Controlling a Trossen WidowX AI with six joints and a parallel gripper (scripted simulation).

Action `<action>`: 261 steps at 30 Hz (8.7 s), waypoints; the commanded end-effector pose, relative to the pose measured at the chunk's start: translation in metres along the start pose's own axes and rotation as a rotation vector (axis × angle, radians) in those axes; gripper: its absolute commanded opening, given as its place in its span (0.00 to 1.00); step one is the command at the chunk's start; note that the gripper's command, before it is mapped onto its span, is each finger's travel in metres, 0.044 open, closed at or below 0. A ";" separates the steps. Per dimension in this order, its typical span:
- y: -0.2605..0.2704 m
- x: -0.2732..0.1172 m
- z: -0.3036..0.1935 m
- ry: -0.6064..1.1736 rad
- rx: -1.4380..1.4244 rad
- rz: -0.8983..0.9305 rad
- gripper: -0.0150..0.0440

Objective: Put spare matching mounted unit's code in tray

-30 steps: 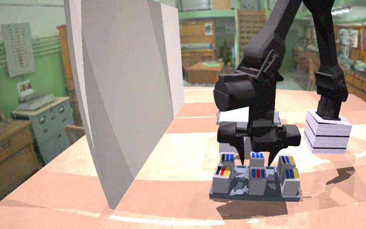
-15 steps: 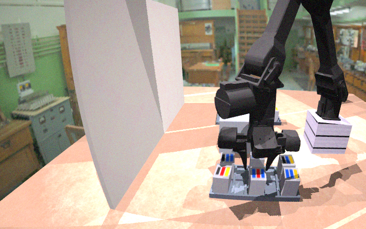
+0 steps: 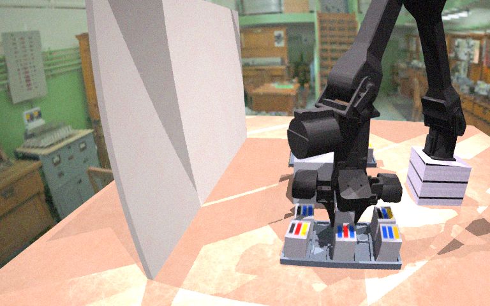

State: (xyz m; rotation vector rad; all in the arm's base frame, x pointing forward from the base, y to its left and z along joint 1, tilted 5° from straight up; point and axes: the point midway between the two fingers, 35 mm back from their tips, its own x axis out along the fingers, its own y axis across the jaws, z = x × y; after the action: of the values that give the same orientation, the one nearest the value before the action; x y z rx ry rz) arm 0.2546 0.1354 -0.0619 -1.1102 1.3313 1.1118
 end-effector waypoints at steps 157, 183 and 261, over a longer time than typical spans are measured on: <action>-0.108 -0.111 -0.363 0.035 -0.001 -0.010 0.25; -0.109 -0.082 -0.365 0.035 -0.001 -0.010 0.25; -0.102 -0.016 -0.362 0.030 0.002 -0.011 0.88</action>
State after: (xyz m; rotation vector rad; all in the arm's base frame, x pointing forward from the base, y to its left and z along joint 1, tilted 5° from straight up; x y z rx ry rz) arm 0.3043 -0.2372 -0.0355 -1.1349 1.3486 1.0893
